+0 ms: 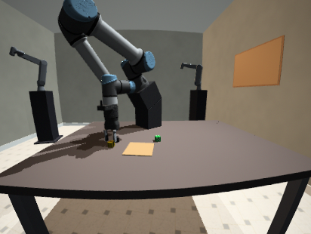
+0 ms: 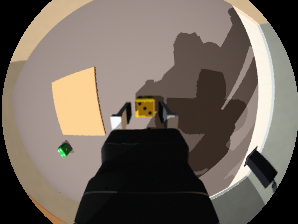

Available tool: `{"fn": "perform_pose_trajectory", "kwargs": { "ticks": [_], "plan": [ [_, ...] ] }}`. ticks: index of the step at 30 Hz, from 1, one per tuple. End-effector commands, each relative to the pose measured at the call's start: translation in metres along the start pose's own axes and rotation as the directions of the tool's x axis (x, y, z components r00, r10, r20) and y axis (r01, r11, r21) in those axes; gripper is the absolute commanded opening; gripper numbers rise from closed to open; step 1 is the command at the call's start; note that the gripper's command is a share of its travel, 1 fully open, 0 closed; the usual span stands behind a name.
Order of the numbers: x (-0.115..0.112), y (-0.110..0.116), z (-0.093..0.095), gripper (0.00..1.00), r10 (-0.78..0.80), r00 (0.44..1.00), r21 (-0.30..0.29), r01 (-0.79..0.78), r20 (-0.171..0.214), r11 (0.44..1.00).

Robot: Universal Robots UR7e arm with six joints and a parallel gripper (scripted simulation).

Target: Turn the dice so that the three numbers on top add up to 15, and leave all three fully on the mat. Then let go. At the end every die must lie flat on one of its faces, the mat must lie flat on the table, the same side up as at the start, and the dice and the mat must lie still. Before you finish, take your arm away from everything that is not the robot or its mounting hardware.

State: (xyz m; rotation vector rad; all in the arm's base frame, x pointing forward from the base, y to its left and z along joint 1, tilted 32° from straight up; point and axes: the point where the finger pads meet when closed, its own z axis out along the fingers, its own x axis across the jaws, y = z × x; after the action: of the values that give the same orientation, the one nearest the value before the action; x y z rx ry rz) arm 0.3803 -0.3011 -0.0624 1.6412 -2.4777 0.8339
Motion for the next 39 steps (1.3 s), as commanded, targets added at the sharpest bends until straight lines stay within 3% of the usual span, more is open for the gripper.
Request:
{"fn": "perform_pose_trajectory", "kwargs": {
  "ticks": [1, 14, 39],
  "plan": [
    [0.000, 0.000, 0.010, 0.87, 0.000, 1.000, 0.001, 0.000, 0.000, 1.000],
    [0.000, 0.000, 0.027, 0.87, 0.000, 1.000, 0.001, 0.000, 0.000, 1.000],
    [0.000, 0.000, 0.028, 0.87, 0.000, 1.000, 0.001, 0.000, 0.000, 1.000]
  ]
}}
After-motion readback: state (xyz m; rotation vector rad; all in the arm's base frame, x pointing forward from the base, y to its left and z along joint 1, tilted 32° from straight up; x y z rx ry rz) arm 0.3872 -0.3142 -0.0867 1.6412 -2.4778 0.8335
